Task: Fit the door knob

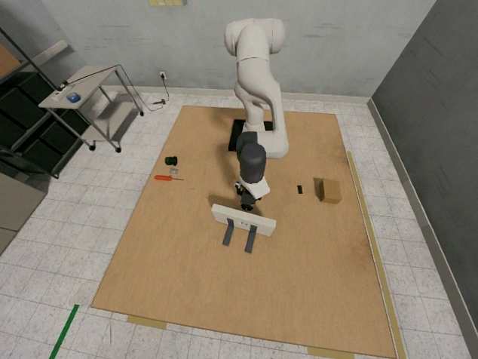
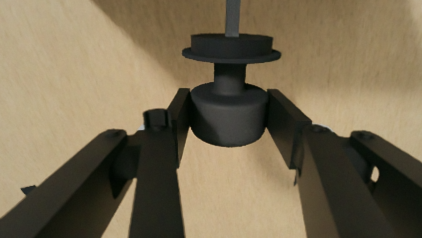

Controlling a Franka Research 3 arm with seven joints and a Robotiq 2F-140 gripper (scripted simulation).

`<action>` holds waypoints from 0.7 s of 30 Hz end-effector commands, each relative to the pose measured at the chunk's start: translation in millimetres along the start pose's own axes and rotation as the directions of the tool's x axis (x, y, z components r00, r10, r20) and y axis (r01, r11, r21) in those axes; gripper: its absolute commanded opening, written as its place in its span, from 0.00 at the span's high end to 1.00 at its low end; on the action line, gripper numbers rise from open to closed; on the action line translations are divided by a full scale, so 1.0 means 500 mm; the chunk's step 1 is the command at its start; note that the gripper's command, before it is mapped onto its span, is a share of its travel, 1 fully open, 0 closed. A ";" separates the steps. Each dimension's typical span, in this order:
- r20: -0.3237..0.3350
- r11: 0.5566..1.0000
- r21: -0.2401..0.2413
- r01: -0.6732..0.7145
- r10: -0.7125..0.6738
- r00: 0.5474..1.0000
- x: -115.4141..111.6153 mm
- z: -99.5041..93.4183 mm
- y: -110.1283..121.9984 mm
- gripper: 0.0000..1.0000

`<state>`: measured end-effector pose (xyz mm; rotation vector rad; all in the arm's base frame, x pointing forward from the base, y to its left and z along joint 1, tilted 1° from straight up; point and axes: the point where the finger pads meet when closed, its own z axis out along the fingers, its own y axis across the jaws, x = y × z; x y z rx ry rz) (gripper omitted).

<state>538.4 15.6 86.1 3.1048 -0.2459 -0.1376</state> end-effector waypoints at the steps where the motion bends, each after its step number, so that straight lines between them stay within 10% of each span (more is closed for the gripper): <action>1: -0.006 1.000 -0.002 -0.005 0.005 1.000 0.005 -0.006 0.001 0.58; 21: -0.006 1.000 -0.002 -0.004 0.004 1.000 0.014 -0.007 0.001 0.58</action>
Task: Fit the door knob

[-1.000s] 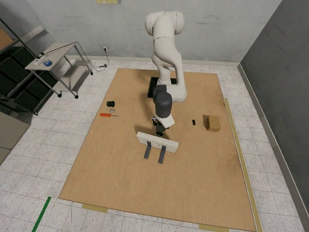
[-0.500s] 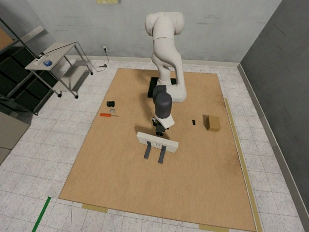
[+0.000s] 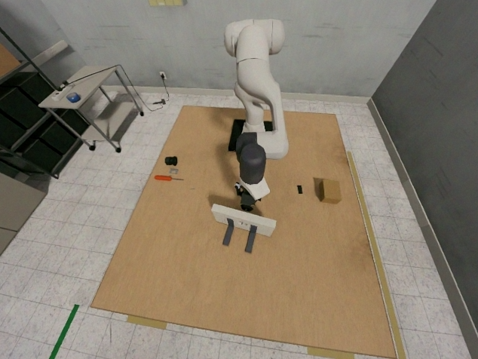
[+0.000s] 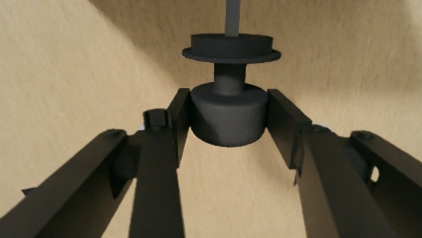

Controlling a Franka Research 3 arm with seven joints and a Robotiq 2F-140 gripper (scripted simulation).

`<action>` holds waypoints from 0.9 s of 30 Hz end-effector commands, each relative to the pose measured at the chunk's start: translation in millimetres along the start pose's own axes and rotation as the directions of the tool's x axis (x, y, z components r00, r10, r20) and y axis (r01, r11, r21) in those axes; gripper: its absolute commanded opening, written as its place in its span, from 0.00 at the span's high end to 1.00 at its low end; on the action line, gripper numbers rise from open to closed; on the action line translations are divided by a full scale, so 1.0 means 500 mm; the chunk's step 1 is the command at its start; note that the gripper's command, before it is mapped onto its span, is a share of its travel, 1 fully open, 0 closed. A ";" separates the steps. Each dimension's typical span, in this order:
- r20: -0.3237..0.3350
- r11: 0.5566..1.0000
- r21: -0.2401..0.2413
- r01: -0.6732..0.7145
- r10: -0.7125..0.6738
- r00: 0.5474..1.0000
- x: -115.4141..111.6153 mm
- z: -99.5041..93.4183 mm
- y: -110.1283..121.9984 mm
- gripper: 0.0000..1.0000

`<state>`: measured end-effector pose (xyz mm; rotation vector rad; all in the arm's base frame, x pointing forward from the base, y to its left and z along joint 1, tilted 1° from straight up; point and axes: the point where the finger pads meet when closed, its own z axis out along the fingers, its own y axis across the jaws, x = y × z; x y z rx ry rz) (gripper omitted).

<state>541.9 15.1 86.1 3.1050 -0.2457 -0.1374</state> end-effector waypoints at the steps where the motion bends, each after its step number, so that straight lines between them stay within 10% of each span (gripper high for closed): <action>1: -0.006 1.000 -0.002 -0.005 0.005 1.000 0.008 -0.007 0.001 0.58; 27: -0.006 1.000 -0.002 -0.004 0.004 1.000 0.018 -0.007 0.001 0.58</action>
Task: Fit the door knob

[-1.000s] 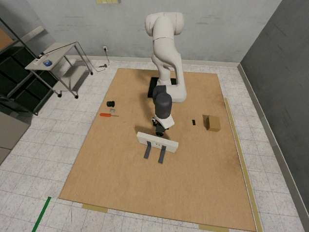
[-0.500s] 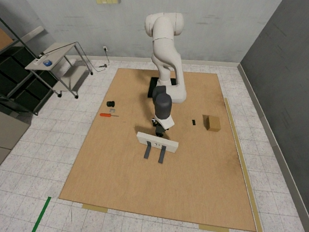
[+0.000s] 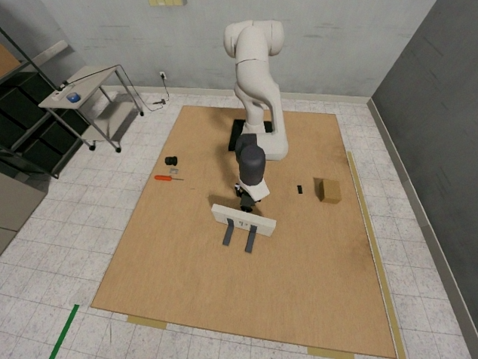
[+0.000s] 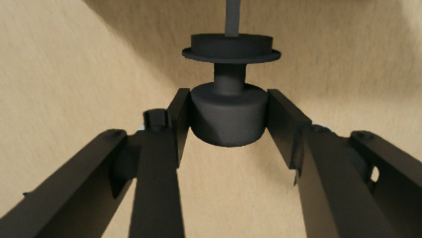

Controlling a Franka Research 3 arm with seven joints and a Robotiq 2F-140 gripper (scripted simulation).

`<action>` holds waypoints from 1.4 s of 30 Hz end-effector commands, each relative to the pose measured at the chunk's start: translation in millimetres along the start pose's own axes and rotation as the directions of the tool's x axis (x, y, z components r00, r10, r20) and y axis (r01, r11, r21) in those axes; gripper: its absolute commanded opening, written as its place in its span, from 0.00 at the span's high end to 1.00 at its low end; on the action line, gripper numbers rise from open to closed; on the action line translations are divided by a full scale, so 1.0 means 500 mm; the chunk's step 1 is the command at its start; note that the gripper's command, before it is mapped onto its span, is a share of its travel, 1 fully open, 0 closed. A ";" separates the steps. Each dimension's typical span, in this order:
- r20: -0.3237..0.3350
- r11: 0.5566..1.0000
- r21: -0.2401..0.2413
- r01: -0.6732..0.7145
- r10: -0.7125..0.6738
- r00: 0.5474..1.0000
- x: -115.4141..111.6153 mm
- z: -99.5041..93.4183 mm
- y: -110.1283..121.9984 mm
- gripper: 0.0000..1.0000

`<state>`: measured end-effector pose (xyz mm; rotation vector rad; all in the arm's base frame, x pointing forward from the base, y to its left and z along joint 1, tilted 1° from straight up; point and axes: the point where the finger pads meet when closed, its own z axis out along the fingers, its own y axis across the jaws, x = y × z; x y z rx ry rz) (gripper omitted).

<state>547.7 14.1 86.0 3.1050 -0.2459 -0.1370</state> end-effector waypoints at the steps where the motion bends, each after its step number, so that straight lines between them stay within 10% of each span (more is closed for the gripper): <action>1: -0.006 1.000 -0.002 -0.004 0.004 1.000 0.006 -0.007 0.001 0.58; 42: -0.006 1.000 -0.002 -0.004 0.004 1.000 0.017 -0.007 0.001 0.58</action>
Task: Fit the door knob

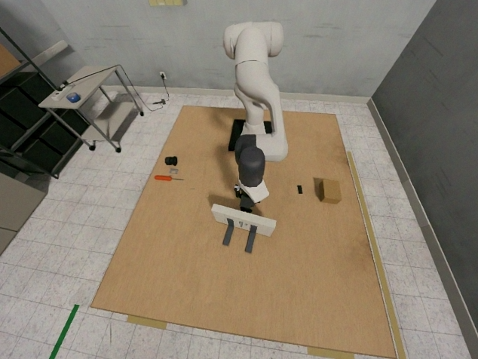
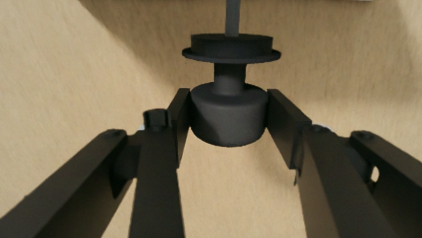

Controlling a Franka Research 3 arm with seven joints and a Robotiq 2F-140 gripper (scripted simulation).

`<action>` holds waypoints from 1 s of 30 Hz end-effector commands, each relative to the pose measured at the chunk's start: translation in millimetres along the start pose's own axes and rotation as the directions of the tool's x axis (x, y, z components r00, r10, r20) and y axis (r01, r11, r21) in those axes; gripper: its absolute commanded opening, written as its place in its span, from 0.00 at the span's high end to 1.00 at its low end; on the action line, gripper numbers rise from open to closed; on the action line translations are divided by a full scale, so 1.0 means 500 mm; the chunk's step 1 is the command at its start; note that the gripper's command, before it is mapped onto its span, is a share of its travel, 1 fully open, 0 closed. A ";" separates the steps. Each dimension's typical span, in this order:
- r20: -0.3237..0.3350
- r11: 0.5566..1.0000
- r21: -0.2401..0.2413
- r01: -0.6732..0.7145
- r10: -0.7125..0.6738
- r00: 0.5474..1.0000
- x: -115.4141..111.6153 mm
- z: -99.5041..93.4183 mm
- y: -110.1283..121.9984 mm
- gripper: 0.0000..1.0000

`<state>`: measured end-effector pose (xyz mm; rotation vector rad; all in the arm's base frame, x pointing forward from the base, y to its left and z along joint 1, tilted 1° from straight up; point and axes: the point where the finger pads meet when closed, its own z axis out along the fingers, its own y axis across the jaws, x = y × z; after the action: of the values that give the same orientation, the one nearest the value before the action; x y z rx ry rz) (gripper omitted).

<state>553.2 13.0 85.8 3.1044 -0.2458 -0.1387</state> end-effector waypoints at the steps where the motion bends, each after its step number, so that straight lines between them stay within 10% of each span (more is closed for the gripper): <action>1: -0.007 1.000 -0.001 -0.004 0.004 1.000 0.006 -0.007 0.001 0.58; 30: -0.007 1.000 -0.001 -0.004 0.004 1.000 0.018 -0.008 0.001 0.58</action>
<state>558.9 12.2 85.8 3.1046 -0.2456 -0.1384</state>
